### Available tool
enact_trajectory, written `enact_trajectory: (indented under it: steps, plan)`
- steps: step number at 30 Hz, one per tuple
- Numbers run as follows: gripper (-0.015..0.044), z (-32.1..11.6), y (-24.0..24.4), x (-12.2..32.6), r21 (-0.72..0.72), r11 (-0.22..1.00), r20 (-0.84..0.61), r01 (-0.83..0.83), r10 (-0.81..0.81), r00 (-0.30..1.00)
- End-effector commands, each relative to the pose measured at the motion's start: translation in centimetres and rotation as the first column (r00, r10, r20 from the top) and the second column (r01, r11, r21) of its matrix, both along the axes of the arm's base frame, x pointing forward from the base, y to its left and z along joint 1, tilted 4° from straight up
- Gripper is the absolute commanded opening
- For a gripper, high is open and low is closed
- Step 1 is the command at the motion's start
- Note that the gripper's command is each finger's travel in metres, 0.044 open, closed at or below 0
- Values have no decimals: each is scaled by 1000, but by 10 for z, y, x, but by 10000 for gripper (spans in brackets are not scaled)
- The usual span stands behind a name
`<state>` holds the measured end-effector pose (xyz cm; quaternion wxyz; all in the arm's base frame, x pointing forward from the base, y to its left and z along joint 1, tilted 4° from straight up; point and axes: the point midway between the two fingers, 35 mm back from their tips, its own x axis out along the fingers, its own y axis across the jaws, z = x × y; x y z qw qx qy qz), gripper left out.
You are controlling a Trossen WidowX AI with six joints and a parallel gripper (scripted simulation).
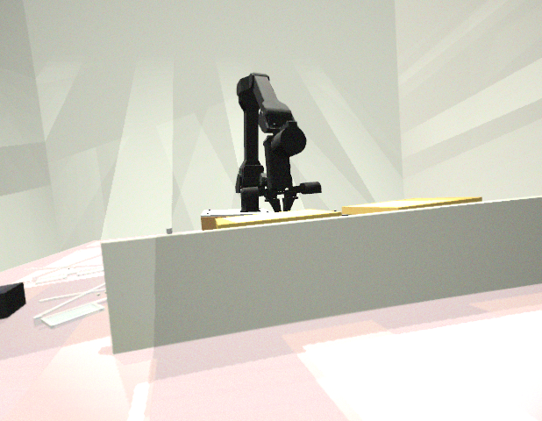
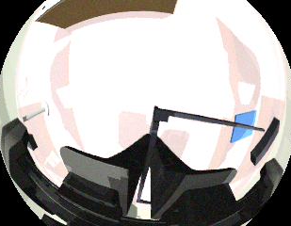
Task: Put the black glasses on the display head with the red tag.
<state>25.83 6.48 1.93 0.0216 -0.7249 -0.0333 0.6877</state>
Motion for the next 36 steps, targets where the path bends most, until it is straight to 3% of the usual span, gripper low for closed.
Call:
enact_trajectory:
  steps: [1, 36]
  plan:
    - [0, -6, 0, -1, -4, 1000, -6, 3, -3, 1000]
    - [0, -42, 1, -5, -4, 1000, -7, 1, -1, 1000]
